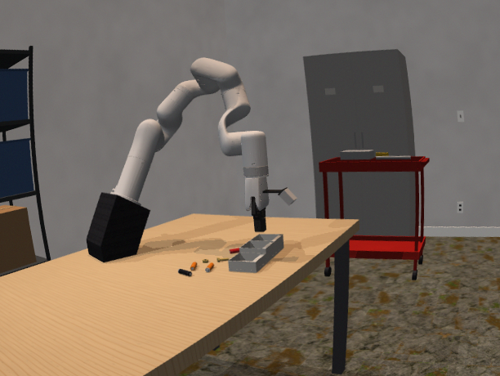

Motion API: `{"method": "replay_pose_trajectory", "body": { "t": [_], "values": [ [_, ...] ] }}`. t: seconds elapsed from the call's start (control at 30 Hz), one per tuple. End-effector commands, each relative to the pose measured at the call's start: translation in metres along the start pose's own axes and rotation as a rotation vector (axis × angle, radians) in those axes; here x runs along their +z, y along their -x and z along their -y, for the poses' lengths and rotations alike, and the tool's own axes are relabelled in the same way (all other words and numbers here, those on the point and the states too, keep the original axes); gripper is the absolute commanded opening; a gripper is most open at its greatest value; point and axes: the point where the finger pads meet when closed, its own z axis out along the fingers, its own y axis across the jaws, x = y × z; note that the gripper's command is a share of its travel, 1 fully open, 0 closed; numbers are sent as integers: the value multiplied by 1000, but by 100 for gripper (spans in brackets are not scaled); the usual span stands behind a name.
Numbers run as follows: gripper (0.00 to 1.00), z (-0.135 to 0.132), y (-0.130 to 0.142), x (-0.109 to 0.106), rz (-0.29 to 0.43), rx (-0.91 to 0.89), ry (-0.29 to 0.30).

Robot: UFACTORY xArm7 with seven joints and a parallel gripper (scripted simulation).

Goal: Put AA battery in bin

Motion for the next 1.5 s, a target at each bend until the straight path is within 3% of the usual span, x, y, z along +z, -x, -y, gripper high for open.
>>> {"method": "replay_pose_trajectory", "body": {
  "t": [0.0,0.23,1.03,1.47],
  "values": [
    [7,27,-3,-2,-3,2,4],
    [7,31,-3,-2,-3,2,4],
    [7,30,-3,57,-3,2,4],
    [7,30,-3,57,-3,2,4]
  ]
}}
